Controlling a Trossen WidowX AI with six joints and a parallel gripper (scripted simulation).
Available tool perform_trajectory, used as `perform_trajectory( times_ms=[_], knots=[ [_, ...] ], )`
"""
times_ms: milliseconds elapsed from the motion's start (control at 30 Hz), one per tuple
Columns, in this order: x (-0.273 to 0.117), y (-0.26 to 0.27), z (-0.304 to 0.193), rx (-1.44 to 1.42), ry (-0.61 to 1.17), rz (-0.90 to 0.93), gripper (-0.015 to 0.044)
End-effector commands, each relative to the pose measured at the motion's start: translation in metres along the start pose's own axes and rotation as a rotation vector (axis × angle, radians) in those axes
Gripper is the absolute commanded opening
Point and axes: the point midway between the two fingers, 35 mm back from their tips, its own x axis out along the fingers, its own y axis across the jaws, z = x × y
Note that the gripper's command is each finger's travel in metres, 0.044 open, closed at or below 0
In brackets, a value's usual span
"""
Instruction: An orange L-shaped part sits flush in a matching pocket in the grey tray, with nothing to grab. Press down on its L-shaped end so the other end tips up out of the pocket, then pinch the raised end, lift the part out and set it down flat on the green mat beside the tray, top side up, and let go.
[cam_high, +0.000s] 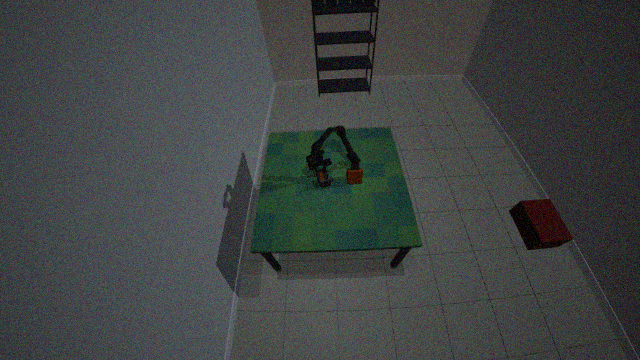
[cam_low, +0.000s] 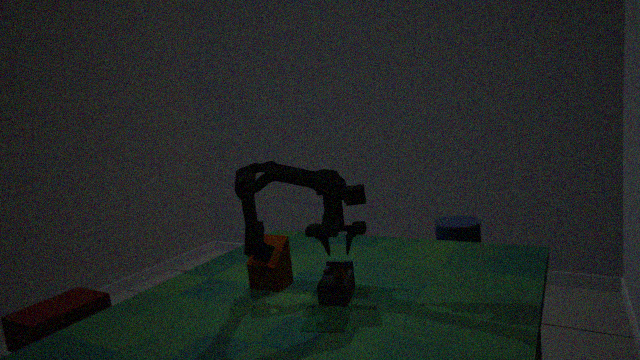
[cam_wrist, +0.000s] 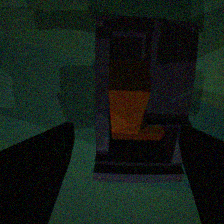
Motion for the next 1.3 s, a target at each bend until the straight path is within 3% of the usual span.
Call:
perform_trajectory(
  times_ms=[0, 1267],
  knots=[
    [0.02, -0.002, 0.003, 0.009, -0.007, -0.009, 0.028],
    [0.071, -0.003, 0.004, 0.009, -0.01, -0.009, 0.028]
  ],
)
